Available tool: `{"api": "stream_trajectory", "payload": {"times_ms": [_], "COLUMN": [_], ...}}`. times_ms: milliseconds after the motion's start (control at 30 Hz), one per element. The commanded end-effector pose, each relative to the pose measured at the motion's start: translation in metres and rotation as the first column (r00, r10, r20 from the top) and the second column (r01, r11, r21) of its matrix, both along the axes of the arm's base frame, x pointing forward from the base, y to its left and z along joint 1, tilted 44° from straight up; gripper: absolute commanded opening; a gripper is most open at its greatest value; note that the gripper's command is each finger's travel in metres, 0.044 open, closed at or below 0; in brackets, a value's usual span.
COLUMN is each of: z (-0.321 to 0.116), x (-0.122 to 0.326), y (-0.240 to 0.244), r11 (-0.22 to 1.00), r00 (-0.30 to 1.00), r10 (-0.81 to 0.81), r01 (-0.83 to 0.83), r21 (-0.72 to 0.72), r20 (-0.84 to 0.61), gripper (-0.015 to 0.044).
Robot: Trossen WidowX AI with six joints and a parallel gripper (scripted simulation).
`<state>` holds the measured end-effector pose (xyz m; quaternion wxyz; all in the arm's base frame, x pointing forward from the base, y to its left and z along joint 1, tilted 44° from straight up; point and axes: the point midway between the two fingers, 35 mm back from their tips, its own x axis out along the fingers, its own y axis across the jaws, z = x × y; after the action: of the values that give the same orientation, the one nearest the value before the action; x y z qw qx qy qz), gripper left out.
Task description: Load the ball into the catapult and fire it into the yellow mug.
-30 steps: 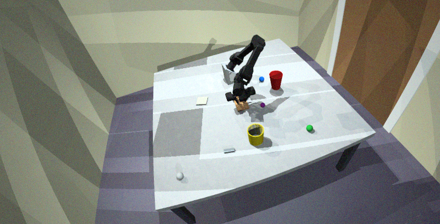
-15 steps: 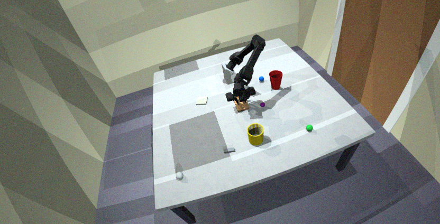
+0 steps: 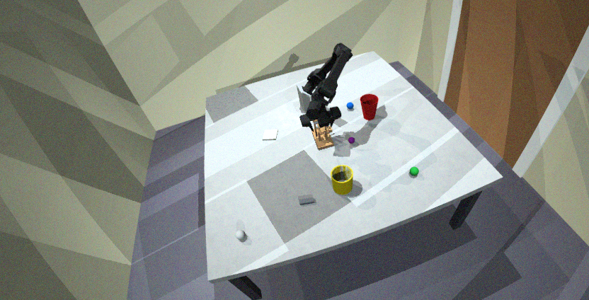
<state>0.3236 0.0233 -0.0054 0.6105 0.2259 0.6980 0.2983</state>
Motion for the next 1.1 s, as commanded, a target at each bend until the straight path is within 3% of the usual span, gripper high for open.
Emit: {"api": "stream_trajectory", "payload": {"times_ms": [0, 1067], "z": [0.03, -0.022], "x": [0.005, -0.003], "y": [-0.027, 0.021], "r11": [1.0, 1.0], "r00": [1.0, 0.999], "r10": [-0.011, -0.023], "r01": [0.011, 0.023], "r21": [-0.008, -0.001], "r20": [0.027, 0.032], "gripper": [0.044, 0.044]}}
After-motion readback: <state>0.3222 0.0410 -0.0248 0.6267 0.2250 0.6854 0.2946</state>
